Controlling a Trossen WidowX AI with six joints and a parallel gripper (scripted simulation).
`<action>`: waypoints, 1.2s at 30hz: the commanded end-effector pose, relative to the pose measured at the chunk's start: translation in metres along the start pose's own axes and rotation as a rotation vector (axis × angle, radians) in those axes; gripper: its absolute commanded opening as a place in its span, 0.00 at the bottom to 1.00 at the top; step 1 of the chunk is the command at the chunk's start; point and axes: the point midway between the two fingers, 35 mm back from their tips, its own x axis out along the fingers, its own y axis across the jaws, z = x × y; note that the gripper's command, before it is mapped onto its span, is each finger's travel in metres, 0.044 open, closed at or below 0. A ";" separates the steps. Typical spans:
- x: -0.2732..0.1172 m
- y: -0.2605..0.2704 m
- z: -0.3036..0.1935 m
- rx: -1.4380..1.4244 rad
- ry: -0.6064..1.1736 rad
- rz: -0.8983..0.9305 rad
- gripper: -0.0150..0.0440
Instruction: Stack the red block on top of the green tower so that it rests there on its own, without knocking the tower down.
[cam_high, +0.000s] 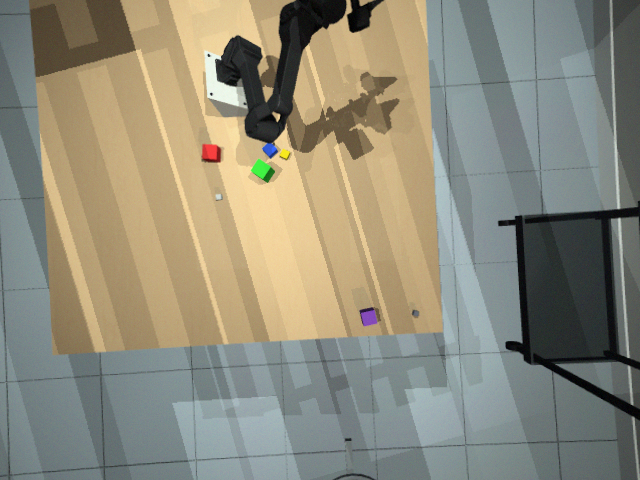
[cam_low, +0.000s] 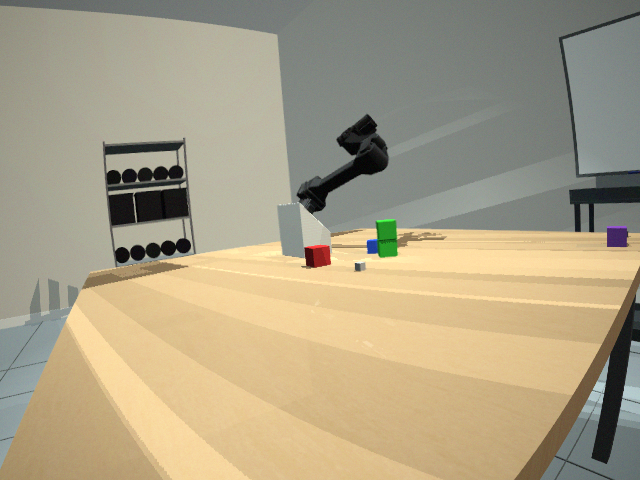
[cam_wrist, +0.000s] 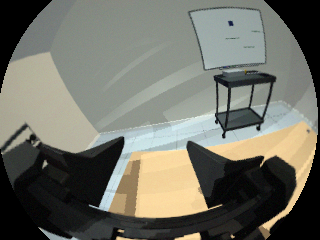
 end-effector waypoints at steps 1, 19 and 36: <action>0.000 0.000 0.000 -0.004 0.000 -0.002 0.98; 0.038 -0.010 -0.025 -0.389 0.053 -0.174 1.00; 0.075 -0.066 -0.064 -0.688 0.232 -0.363 1.00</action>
